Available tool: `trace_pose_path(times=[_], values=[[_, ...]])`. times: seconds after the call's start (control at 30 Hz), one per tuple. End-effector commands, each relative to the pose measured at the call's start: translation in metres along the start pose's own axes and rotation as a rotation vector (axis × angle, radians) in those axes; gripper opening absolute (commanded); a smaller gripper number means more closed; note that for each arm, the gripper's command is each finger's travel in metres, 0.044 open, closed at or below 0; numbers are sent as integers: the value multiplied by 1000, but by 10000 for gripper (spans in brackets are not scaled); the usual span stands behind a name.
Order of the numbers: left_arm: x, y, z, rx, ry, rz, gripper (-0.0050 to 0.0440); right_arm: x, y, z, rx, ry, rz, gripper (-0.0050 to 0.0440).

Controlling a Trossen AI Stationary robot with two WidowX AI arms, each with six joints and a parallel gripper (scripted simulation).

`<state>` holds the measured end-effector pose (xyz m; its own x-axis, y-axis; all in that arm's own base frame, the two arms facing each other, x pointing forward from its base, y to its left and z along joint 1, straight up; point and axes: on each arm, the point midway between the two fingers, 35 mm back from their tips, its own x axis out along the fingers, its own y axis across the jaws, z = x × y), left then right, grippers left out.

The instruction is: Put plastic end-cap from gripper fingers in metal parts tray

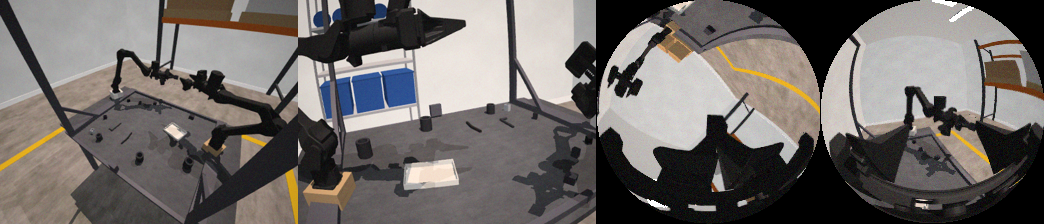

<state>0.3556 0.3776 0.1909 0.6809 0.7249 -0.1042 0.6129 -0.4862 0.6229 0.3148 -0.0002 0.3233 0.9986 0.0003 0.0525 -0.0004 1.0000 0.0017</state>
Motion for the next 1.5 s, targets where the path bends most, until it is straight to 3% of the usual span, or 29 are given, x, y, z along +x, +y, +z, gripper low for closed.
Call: trace_pose_path(times=[0.0,0.4,0.43,1.0,1.47], values=[[-1,5,-9,-6,32,11,0,-1,0,6,-5,-14,2,440],[-1,5,-7,-5,19,11,0,-1,0,6,-2,-15,3,440],[-1,6,-7,-5,19,12,0,-1,0,6,-2,-15,3,215],[-2,10,-12,-5,28,22,0,-1,1,7,3,-17,4,215],[-2,10,-12,-5,28,22,0,44,-24,5,460,115,-94,215]])
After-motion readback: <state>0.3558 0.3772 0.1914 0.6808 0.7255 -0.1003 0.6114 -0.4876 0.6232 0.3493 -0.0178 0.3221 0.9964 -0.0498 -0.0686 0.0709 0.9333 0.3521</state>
